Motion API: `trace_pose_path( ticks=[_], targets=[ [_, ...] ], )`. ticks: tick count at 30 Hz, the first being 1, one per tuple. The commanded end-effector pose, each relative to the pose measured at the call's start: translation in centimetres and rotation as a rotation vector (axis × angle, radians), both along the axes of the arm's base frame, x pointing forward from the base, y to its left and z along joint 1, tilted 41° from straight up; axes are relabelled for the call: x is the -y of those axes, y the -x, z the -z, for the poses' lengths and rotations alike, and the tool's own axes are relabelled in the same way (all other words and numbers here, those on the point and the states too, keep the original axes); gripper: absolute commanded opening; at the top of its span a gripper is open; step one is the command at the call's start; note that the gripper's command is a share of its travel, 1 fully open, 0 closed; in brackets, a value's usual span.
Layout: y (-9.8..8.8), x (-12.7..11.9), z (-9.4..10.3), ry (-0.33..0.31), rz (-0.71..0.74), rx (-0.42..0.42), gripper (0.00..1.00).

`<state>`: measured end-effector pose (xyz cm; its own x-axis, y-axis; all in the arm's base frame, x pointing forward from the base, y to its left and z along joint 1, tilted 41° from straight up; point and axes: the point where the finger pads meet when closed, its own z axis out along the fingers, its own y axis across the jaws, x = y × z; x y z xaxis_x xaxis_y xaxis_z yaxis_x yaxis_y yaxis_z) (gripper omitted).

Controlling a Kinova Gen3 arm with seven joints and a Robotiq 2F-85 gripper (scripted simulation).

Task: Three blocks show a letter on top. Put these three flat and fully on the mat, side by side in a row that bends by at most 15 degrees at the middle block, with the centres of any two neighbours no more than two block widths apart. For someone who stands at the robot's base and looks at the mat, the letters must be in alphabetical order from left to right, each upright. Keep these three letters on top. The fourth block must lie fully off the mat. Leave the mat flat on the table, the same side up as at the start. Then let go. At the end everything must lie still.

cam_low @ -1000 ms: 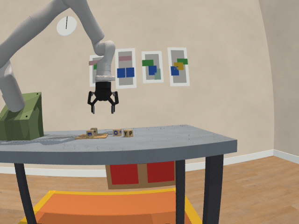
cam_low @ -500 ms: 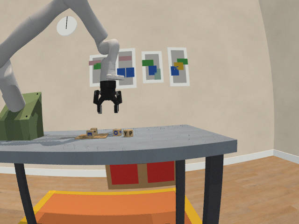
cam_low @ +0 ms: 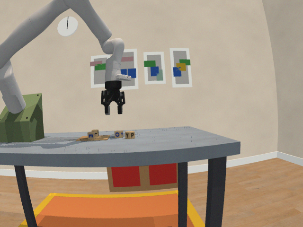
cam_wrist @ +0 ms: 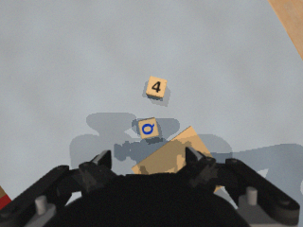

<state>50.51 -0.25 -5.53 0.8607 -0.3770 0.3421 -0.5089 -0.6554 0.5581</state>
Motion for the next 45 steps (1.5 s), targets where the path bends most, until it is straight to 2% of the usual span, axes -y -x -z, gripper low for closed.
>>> trace_pose_path(
  ticks=[1, 9, 31, 32, 45],
  targets=[
    [-0.4, 0.2, -0.3, -0.002, -0.019, -0.014, 1.00],
    [-1.1, 0.5, -0.6, 0.001, -0.092, -0.067, 1.00],
    [-1.6, 0.7, -0.9, 0.003, -0.135, -0.098, 1.00],
    [-1.6, 0.7, -0.9, 0.003, -0.135, -0.098, 0.67],
    [-1.6, 0.7, -0.9, 0.003, -0.135, -0.098, 0.67]
  ],
)
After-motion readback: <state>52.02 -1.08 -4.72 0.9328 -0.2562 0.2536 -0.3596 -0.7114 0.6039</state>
